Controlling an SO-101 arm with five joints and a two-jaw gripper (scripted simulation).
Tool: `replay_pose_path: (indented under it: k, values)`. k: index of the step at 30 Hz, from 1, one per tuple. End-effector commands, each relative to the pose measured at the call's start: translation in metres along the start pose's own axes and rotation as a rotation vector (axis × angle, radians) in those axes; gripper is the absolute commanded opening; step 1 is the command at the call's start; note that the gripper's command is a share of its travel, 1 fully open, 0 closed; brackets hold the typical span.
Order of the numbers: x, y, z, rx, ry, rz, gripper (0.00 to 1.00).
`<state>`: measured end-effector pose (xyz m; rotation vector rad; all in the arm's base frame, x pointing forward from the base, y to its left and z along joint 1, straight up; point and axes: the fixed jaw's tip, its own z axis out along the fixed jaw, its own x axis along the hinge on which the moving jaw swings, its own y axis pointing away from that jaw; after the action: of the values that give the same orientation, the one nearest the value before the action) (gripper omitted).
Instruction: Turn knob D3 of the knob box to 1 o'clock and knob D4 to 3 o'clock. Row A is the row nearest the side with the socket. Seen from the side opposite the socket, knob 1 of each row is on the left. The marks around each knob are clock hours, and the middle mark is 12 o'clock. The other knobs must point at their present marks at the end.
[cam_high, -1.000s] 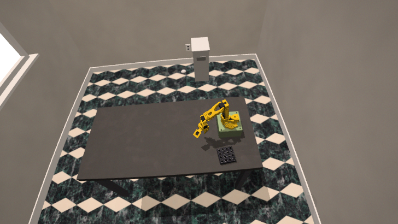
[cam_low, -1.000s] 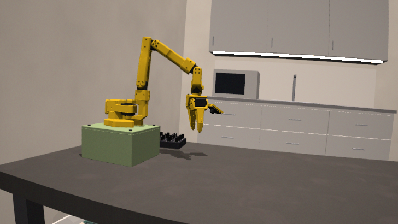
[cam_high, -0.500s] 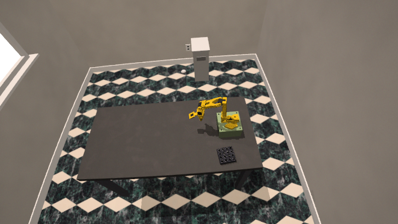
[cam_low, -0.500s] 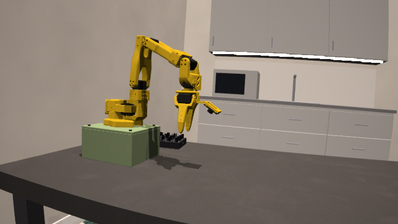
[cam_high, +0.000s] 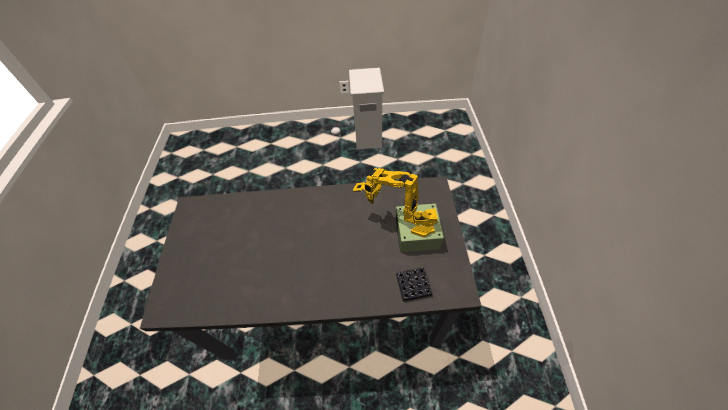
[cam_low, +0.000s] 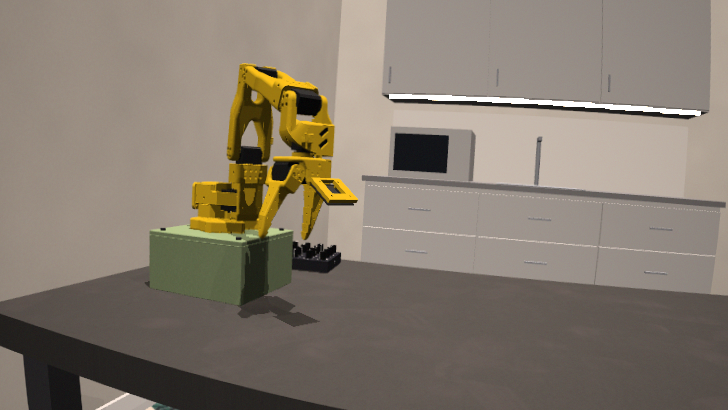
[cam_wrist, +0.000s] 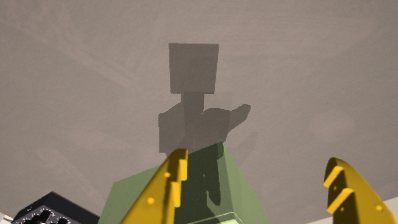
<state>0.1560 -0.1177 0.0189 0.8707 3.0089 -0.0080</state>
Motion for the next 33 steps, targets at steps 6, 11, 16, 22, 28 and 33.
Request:
replay_pose_path:
  k: [6,11,16,22,28,33]
  values:
    - [0.003,-0.033,-0.001,-0.002,0.014,0.225,0.39]
    - [0.005,-0.039,-0.002,-0.002,0.015,0.269,0.39]
    - [0.006,-0.046,-0.003,-0.002,0.015,0.314,0.40]
    - [0.007,-0.048,-0.003,-0.001,0.015,0.331,0.40]
    - [0.007,-0.048,-0.003,-0.001,0.015,0.332,0.40]
    - [0.007,-0.048,-0.003,-0.001,0.015,0.332,0.40]
